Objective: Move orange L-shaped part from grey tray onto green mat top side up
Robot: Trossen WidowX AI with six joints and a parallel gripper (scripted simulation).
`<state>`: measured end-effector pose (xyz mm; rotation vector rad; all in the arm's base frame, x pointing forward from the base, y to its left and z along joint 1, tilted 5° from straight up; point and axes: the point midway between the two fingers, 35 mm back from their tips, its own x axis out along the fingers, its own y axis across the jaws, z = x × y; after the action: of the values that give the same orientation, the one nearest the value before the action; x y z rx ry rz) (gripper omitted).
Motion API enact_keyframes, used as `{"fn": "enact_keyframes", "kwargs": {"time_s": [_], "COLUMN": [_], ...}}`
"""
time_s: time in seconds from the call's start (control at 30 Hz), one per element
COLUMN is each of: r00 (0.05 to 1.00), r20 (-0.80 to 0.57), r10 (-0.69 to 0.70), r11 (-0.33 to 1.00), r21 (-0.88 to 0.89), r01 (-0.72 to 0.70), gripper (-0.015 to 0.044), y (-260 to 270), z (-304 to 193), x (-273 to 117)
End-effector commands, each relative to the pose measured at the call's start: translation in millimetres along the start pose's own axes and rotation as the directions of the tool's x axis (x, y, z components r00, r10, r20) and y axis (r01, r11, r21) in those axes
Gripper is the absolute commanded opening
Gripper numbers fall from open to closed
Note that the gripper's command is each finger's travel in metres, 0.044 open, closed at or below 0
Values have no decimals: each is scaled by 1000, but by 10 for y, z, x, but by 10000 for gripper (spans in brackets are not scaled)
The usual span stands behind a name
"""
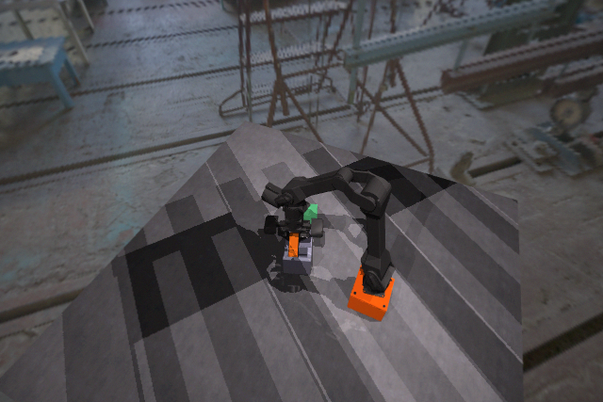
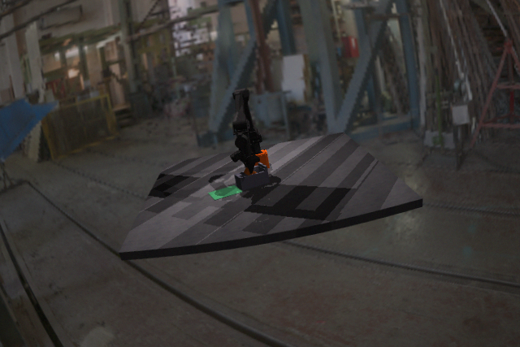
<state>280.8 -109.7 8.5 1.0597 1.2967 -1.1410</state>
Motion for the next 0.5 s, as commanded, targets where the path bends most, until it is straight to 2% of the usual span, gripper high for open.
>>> {"fn": "enact_keyframes", "kwargs": {"time_s": [0.0,0.13,0.47], "r00": [1000,1000,1000], "r20": [-1,-1,0], "r10": [-1,-1,-2], "r11": [1000,1000,1000], "r21": [0,0,0], "r01": [1,1,2], "gripper": [102,0,0], "y": [-2,-2,-3], "z": [-1,-1,0], "x": [-1,-1,-68]}}
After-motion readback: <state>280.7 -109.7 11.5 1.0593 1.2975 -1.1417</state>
